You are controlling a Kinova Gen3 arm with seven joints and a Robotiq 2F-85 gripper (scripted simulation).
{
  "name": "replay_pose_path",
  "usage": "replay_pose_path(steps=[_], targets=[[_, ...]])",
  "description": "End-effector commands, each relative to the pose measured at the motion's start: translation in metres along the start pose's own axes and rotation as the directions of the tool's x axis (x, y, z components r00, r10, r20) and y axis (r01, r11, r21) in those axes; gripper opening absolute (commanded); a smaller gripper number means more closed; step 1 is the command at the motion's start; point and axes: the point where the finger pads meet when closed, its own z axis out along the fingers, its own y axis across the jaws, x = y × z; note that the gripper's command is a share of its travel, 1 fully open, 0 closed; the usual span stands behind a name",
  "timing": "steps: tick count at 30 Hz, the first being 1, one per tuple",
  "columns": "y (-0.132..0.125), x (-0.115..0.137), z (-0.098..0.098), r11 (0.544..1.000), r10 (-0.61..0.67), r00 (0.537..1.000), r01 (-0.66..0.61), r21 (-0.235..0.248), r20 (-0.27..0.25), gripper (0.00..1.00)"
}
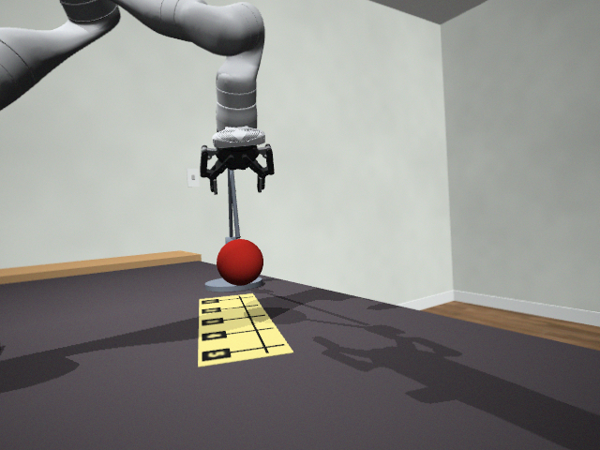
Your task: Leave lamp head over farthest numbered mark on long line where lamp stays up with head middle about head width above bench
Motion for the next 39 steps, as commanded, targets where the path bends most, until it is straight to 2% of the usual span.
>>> replay_pose_path(steps=[1, 26, 39], targets=[[0.002, -0.001, 0.008, 1.0, -0.002, 1.0, 0.002, -0.006, -0.001, 1.0], [0.002, -0.007, 0.067, 1.0, -0.013, 1.0, 0.013, -0.003, 0.002, 1.0], [0.004, -0.006, 0.071, 1.0, -0.012, 1.0, 0.012, -0.009, -0.001, 1.0]])
